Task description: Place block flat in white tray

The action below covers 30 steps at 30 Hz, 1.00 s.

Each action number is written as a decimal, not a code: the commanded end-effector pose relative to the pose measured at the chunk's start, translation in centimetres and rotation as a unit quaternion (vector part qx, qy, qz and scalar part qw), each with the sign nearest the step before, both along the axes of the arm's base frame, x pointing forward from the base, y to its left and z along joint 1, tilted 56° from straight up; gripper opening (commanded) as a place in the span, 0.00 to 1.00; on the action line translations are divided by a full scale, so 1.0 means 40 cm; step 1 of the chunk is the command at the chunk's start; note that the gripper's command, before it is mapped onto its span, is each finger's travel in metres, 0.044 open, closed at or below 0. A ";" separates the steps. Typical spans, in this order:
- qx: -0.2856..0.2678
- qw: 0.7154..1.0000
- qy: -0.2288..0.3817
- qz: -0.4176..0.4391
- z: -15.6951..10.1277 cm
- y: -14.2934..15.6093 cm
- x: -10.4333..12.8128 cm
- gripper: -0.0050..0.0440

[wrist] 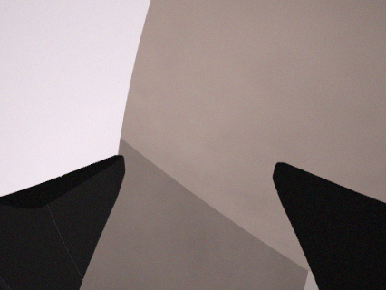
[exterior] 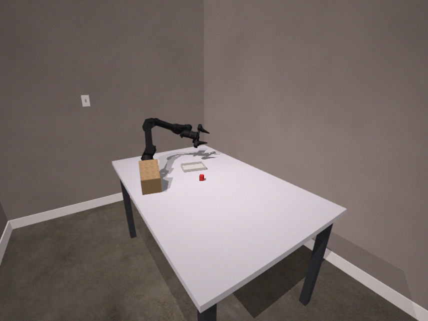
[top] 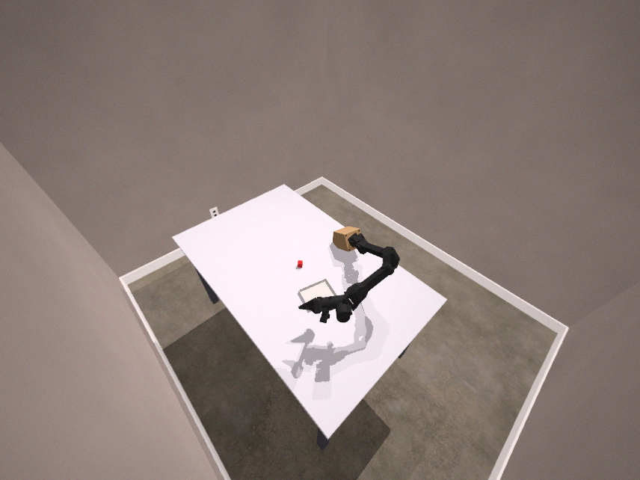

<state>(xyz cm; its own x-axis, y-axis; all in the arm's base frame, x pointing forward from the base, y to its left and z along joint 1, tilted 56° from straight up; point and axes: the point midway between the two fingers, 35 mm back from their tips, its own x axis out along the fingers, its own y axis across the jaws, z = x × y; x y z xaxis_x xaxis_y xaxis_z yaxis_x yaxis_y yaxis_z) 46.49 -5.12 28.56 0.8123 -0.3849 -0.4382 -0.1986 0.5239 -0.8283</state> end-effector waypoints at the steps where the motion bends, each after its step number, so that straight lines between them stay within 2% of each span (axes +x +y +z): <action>1: 0.000 1.000 -0.011 -0.001 0.025 -0.002 -0.006 0.92; 17: 0.000 1.000 -0.011 -0.001 0.025 -0.002 -0.006 0.92; 18: 0.000 1.000 -0.011 -0.001 0.025 -0.002 -0.006 0.10; 22: 0.000 1.000 0.009 0.006 -0.006 -0.012 0.000 0.10; 26: 0.006 0.996 0.086 0.035 -0.125 -0.049 0.011 0.10; 30: 0.020 0.988 0.142 0.058 -0.217 -0.077 0.008 0.10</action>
